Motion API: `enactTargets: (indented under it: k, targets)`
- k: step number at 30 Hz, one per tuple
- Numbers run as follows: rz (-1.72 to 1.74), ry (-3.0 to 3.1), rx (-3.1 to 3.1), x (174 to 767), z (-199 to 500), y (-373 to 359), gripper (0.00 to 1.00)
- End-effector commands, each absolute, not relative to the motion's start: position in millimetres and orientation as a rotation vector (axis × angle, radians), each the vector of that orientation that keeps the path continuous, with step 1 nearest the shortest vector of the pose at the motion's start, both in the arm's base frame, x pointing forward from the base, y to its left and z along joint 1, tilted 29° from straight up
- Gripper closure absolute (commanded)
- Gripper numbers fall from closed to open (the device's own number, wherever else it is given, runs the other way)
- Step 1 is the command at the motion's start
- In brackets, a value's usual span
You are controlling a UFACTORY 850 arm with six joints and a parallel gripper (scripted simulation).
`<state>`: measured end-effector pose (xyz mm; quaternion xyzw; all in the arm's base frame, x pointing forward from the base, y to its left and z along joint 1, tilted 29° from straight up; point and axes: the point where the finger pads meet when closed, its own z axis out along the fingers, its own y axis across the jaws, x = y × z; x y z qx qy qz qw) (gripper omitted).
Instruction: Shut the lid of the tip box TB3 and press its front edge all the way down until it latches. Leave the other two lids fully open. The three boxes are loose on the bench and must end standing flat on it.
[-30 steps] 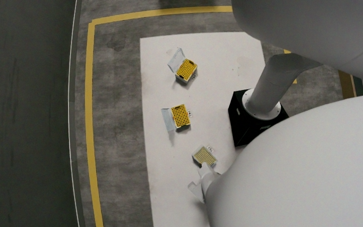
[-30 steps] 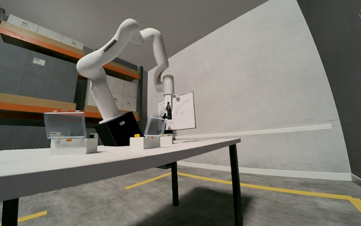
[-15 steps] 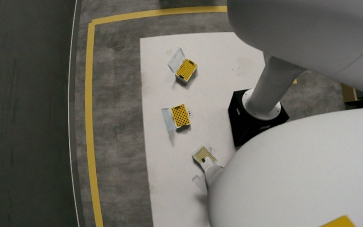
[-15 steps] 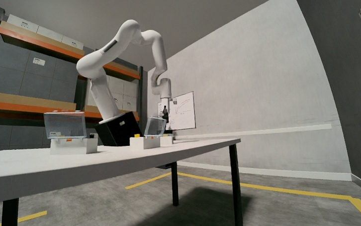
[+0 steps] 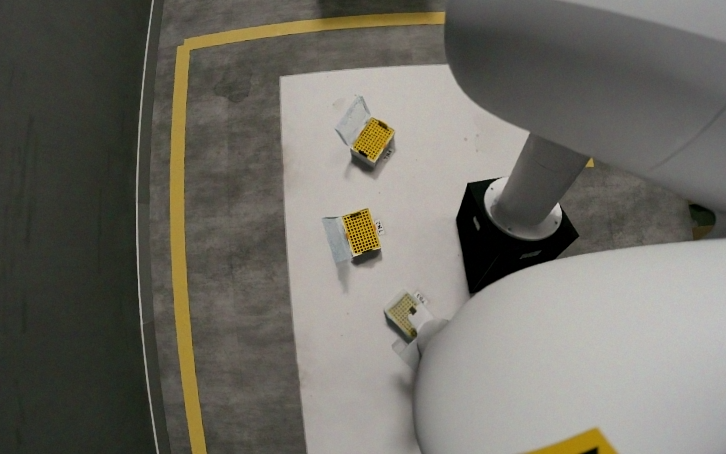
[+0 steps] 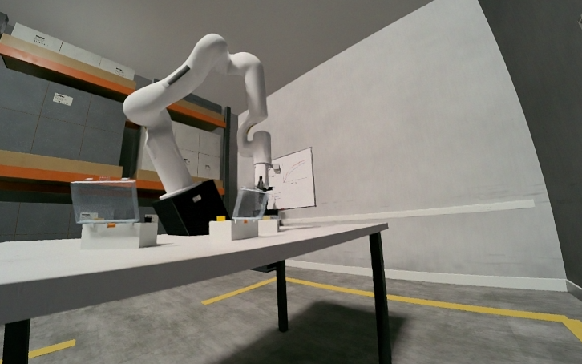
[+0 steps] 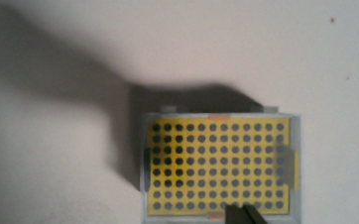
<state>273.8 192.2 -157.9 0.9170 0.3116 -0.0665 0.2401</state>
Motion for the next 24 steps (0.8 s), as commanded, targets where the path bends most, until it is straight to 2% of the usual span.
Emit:
enactTargets:
  k: [1, 24]
  targets:
    - [-0.173, 0.854, 2.512, 267, -164, 183, 1.0]
    - [-0.173, 0.854, 2.512, 266, -174, 175, 1.0]
